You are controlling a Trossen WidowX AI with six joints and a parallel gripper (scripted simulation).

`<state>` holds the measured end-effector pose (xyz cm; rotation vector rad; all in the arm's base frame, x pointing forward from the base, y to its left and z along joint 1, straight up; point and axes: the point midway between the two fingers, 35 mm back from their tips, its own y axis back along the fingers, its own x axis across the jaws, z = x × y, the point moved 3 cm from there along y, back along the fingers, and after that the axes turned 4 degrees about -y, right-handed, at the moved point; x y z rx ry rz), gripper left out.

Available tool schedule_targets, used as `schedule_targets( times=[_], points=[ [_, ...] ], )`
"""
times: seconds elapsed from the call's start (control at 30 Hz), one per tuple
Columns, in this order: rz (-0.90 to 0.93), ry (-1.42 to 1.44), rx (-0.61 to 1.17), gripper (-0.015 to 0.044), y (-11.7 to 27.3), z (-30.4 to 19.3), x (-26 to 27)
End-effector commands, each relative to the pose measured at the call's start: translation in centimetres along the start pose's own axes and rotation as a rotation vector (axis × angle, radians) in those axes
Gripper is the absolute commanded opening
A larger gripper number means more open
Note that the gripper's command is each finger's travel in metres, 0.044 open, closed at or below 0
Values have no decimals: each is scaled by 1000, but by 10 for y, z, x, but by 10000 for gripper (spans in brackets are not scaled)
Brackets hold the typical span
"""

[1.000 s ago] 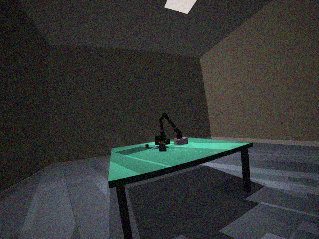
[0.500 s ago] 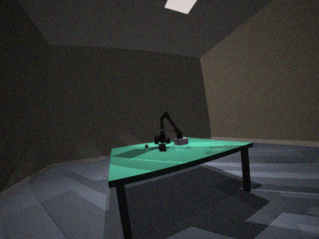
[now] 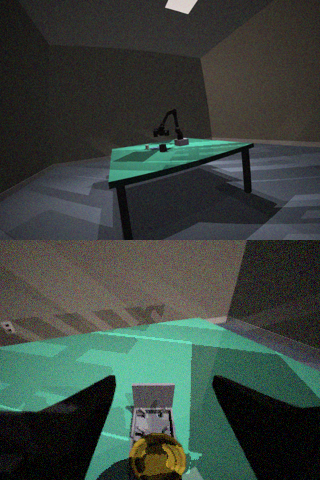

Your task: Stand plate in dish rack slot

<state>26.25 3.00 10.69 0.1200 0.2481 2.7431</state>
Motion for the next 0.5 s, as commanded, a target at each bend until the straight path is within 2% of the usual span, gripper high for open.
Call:
schedule_targets(
  times=[0.0,0.47],
  points=[
    [-4,-54,54,400,0,3,-3],
    [-94,-369,403,400,7,12,-14]
  ],
)
